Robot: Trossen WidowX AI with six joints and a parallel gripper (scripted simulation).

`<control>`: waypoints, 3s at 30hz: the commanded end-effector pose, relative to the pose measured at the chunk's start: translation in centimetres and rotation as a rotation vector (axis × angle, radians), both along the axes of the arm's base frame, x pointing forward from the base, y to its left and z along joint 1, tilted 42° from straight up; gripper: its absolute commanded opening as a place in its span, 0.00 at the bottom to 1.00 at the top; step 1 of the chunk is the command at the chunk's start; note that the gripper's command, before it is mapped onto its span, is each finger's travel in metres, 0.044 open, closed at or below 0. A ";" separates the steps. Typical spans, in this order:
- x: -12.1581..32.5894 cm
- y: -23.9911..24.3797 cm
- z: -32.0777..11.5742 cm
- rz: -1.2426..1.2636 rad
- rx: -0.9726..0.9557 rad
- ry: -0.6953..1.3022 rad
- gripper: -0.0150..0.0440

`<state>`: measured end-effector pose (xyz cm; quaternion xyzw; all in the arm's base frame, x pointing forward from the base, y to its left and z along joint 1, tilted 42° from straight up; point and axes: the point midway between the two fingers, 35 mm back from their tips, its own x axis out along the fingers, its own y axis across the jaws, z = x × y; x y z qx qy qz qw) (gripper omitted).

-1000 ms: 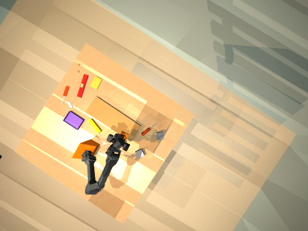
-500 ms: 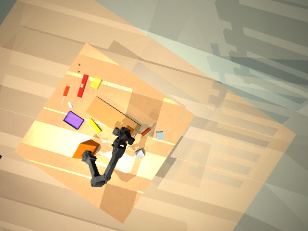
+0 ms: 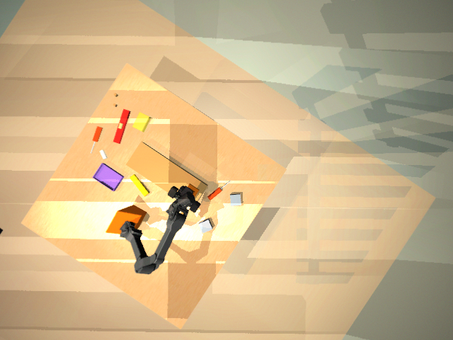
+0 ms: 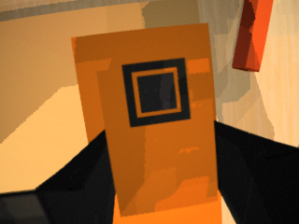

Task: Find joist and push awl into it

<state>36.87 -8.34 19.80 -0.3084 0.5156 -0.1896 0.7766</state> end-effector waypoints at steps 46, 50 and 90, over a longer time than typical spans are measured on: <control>0.7 -2.9 -5.3 0.007 0.000 0.001 0.25; 0.7 -2.4 -5.8 0.007 0.000 0.001 0.25; 0.5 2.3 -10.1 0.007 0.004 0.003 0.25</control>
